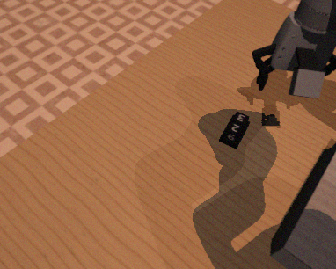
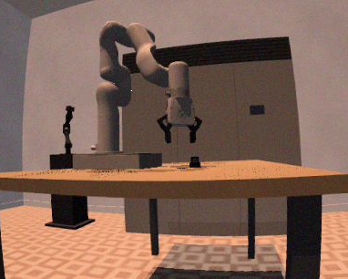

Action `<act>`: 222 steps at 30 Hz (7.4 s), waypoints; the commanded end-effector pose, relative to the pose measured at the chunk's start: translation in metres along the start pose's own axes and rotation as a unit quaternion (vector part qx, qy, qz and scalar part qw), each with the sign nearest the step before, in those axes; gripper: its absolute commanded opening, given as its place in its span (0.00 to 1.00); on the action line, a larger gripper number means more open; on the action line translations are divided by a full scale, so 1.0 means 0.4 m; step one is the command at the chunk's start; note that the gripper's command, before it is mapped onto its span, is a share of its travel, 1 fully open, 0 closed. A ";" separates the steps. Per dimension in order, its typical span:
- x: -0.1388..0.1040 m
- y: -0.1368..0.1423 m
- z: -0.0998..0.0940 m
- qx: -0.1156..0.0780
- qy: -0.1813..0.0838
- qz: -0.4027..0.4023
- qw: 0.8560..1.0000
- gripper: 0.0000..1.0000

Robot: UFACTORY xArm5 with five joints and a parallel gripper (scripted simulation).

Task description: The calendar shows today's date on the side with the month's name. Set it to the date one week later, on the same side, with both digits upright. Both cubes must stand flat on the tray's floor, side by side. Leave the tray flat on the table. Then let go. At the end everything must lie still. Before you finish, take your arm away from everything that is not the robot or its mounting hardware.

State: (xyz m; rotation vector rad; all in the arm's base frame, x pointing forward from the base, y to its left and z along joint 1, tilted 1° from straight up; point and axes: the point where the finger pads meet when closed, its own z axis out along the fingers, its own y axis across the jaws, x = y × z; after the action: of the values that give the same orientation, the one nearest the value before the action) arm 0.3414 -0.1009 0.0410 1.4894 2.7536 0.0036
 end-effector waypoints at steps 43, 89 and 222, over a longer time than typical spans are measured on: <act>0.066 0.110 -0.028 -0.001 -0.001 -0.691 0.723 1.00; 0.132 0.188 -0.049 -0.001 -0.001 -0.978 0.208 1.00; 0.133 0.190 0.082 -0.001 -0.001 -0.978 0.207 0.47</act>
State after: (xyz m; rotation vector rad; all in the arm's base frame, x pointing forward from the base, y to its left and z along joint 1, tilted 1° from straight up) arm 0.3750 -0.0147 0.0075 -2.3898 2.0306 -0.0112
